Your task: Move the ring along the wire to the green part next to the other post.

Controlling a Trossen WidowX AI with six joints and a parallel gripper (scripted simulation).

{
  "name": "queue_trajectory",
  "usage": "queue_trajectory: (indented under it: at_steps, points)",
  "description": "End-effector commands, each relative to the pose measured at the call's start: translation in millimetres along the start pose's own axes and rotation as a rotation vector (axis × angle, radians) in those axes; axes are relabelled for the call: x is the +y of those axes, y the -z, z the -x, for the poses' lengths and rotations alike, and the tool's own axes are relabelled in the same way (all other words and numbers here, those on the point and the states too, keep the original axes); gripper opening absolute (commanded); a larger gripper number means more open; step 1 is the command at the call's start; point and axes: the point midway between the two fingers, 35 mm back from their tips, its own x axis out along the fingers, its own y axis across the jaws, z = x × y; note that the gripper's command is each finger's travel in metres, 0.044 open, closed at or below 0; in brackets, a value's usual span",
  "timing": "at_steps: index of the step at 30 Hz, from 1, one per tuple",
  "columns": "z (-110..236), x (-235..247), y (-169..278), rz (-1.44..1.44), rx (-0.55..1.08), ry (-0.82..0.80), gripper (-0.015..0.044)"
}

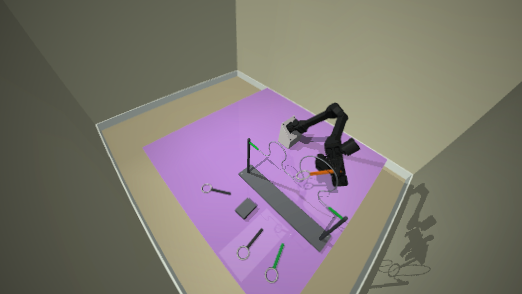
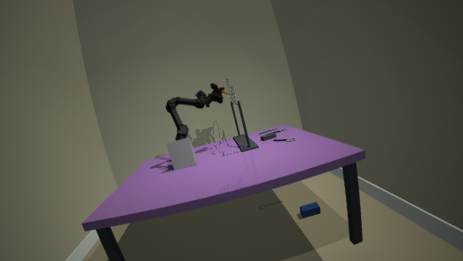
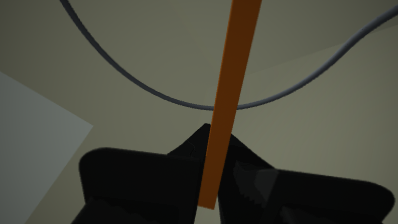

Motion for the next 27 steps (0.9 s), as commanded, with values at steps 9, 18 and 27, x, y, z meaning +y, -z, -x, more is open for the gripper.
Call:
queue_trajectory:
  at_steps: [9,18,27]
  points:
    - [4.0,-29.9,-2.8,0.152,0.019,0.08,-0.015]
    - [12.3,-60.4,-10.6,0.328,0.042,0.182,-0.015]
    - [24.0,-89.6,-24.8,0.518,0.067,0.292,-0.015]
